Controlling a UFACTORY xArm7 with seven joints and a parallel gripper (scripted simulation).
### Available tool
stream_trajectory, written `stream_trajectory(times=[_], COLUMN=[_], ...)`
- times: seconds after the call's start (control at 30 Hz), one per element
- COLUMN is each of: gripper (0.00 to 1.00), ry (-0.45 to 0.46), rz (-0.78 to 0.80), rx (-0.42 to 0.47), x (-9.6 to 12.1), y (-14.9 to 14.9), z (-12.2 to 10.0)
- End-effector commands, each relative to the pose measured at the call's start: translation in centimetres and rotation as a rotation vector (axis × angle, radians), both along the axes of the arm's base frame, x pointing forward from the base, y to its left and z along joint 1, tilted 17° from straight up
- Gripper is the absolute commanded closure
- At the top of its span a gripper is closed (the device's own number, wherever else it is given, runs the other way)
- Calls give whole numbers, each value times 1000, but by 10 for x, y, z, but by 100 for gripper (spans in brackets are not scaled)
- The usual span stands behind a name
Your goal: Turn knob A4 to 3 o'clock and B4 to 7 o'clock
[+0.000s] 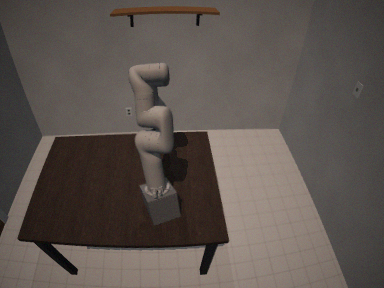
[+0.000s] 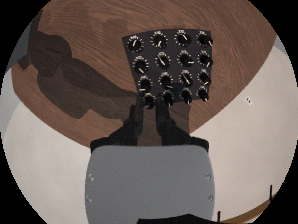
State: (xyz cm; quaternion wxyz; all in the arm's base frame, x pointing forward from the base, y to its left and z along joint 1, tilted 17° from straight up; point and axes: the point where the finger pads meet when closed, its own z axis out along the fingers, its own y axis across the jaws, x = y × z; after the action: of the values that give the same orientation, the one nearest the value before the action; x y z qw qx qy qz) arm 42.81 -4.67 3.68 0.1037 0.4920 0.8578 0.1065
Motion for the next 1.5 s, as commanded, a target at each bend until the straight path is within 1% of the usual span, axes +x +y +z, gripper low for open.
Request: stream_trajectory(times=[0.0, 0.23, 0.37, 1.03, 1.17, 1.27, 1.47], gripper=[81, 81, 81, 81, 81, 81, 81], ry=[-3, -3, -3, -3, -9, -18, -31], rz=[-1, -1, -1, 6, 75, 193, 351], rx=[-1, -1, -1, -3, -24, -59, -106], x=[-1, -6, -8, -9, -9, -11, -13], y=[-1, -3, -3, -3, -2, -1, 1], z=[7, 25, 31, 32, 33, 34, 36])
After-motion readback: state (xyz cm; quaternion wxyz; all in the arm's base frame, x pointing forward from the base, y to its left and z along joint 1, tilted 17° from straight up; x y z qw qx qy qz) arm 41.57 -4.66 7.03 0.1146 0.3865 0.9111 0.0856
